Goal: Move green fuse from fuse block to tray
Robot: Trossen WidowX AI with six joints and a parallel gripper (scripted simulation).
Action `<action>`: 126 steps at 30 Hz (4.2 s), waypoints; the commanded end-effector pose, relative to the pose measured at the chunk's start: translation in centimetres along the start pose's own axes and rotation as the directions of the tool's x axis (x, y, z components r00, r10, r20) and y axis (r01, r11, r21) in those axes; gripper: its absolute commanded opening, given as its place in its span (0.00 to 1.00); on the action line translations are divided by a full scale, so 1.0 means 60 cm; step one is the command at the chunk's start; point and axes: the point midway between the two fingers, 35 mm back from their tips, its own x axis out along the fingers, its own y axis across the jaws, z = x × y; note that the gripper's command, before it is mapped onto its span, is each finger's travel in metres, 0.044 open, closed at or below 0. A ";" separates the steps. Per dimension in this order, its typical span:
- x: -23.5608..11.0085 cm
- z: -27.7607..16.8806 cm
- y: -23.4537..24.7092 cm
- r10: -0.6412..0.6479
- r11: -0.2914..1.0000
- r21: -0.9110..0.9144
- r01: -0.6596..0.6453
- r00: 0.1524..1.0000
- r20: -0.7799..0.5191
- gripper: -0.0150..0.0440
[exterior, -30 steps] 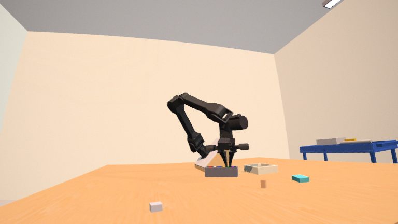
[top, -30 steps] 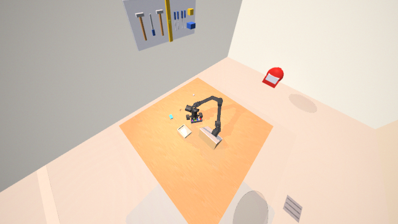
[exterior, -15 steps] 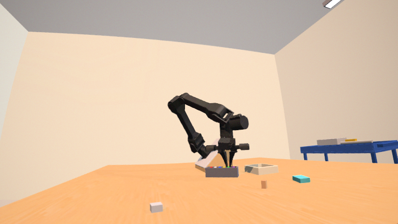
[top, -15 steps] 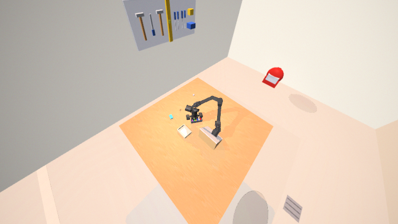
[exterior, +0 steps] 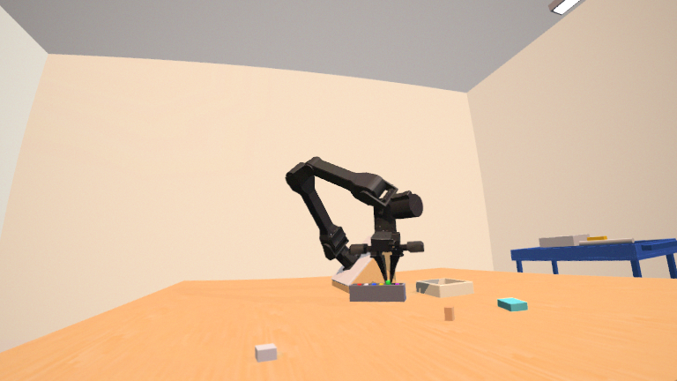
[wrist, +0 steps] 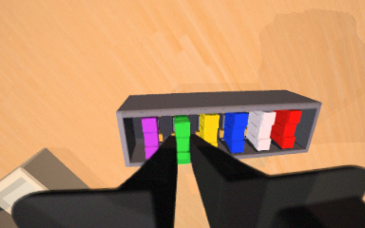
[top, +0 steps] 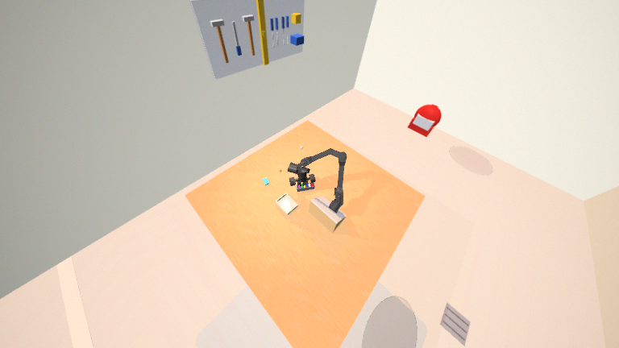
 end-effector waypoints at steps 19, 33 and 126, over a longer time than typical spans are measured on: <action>-0.021 0.001 0.002 0.005 1.000 0.003 -0.005 1.000 0.000 0.25; -0.032 0.001 0.002 0.005 1.000 0.002 -0.005 1.000 0.001 0.25; -0.050 -0.179 0.225 0.015 1.000 0.002 -0.015 1.000 -0.003 0.25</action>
